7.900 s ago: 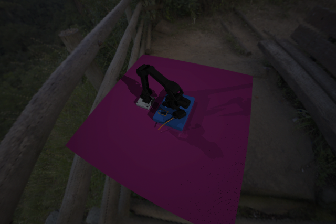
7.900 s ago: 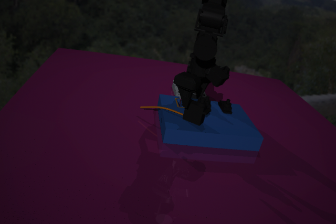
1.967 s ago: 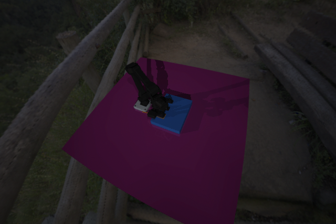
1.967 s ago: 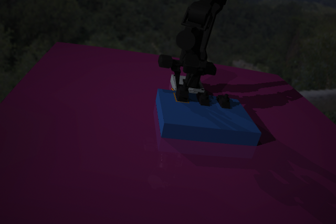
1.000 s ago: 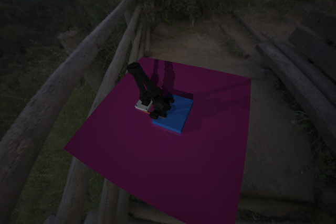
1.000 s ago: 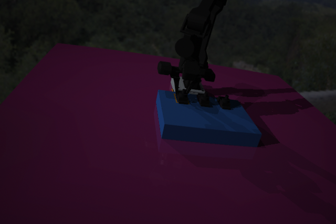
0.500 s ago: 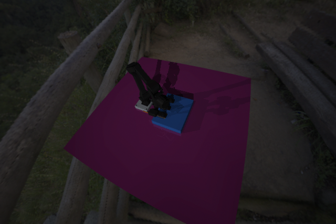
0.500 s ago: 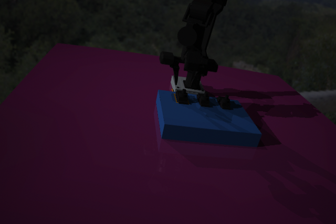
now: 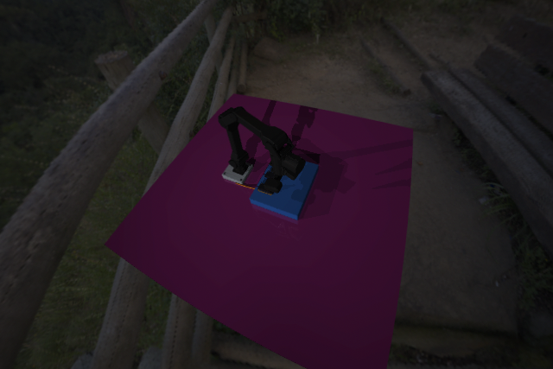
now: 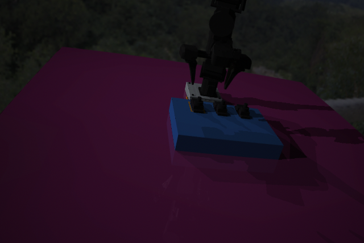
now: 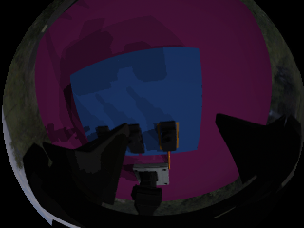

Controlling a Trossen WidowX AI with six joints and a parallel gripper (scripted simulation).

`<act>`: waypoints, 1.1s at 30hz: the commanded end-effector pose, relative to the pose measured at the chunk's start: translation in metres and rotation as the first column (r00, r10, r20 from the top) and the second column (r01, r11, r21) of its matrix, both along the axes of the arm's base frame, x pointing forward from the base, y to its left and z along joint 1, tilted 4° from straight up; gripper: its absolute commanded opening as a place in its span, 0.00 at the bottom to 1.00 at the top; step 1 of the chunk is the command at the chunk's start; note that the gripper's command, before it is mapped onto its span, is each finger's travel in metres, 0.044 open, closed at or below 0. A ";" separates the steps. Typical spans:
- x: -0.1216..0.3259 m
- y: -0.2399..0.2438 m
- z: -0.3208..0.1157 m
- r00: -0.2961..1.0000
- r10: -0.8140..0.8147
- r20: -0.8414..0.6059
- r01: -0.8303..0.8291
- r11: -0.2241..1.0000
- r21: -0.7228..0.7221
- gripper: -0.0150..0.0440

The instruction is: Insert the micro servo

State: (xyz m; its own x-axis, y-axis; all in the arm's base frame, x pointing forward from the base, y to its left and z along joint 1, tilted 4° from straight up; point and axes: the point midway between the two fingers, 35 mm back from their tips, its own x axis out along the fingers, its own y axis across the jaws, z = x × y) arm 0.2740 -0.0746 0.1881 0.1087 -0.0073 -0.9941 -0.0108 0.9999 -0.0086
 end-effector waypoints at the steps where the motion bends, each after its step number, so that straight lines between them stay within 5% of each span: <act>1: 0.003 0.000 0.009 1.000 -0.006 -0.006 0.006 1.000 -0.002 1.00; 7: -0.012 0.001 0.047 1.000 -0.001 0.003 0.001 1.000 -0.001 1.00; 33: -0.012 0.001 0.047 1.000 -0.001 0.003 0.001 1.000 -0.001 1.00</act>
